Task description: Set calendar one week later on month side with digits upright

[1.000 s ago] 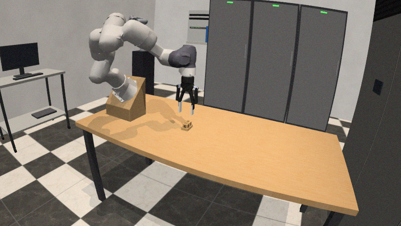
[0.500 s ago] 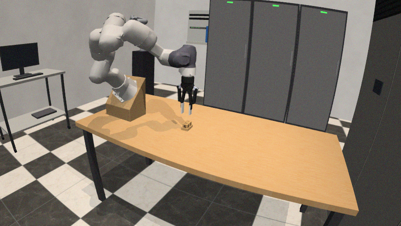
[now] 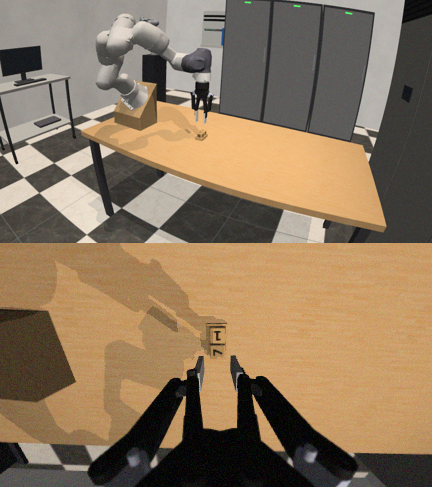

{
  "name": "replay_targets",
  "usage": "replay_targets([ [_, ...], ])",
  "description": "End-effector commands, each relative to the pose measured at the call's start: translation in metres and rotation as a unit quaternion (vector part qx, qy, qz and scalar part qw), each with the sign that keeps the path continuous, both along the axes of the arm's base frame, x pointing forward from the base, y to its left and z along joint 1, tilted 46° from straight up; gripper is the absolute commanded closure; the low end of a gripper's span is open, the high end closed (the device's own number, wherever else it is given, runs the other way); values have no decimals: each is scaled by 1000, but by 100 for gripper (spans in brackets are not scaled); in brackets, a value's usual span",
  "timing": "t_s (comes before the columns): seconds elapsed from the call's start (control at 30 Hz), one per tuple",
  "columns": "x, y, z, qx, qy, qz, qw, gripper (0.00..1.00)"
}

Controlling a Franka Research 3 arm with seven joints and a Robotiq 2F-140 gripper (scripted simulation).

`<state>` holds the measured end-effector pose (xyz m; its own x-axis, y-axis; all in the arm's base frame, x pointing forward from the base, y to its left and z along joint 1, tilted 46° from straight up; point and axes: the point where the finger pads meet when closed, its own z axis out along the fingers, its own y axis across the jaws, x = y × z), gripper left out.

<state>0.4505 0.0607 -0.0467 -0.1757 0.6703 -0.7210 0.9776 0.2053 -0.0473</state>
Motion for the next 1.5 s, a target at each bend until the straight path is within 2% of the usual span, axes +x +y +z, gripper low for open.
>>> replay_targets([
  [0.0, 1, -1, -1, 0, -1, 0, 1000, 71],
  [0.4, 2, -5, -5, 0, -2, 0, 1000, 71],
  [1.47, 7, -34, -33, 0, -2, 0, 1000, 71],
])
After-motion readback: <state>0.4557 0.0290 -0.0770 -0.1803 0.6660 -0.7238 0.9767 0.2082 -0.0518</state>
